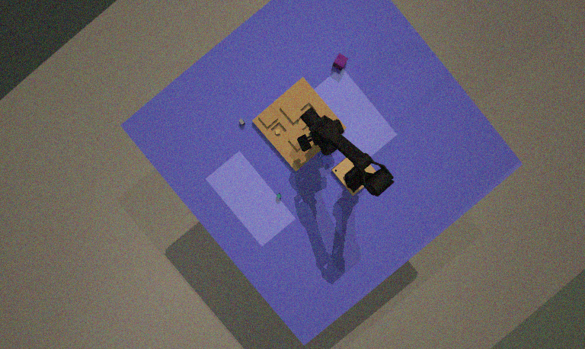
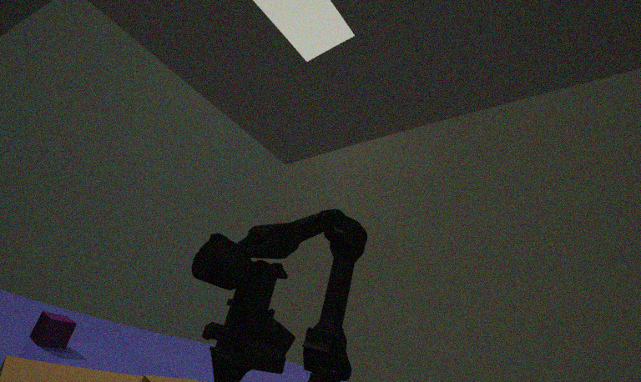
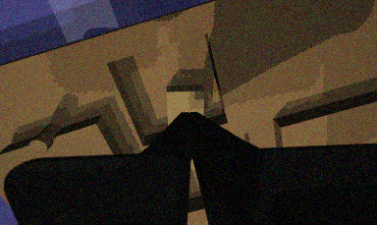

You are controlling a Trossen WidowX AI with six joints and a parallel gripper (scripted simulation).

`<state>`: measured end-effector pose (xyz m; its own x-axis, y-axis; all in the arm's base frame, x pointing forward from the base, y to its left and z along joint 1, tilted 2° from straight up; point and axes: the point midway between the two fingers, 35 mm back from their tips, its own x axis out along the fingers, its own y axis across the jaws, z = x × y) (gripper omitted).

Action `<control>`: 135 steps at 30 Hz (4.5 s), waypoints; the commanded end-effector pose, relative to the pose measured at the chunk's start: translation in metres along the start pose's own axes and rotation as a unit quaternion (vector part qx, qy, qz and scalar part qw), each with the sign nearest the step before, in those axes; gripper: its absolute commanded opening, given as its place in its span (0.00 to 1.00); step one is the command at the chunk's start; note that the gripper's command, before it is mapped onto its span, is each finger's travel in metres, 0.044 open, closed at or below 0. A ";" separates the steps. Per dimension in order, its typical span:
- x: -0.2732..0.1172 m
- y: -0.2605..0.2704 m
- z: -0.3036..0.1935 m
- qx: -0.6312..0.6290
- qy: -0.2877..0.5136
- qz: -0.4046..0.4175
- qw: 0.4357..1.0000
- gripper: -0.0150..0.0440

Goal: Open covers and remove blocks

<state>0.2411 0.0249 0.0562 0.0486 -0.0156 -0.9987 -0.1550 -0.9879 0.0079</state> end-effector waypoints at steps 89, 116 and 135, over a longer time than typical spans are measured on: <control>-0.044 0.008 0.008 0.000 -0.003 0.001 1.000 0.50; -0.016 0.006 0.009 0.000 -0.003 0.001 1.000 0.50; -0.015 0.006 0.009 0.000 -0.003 0.001 1.000 0.50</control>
<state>0.2308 0.0201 0.0719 0.0434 -0.0168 -0.9989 -0.1515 -0.9884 0.0101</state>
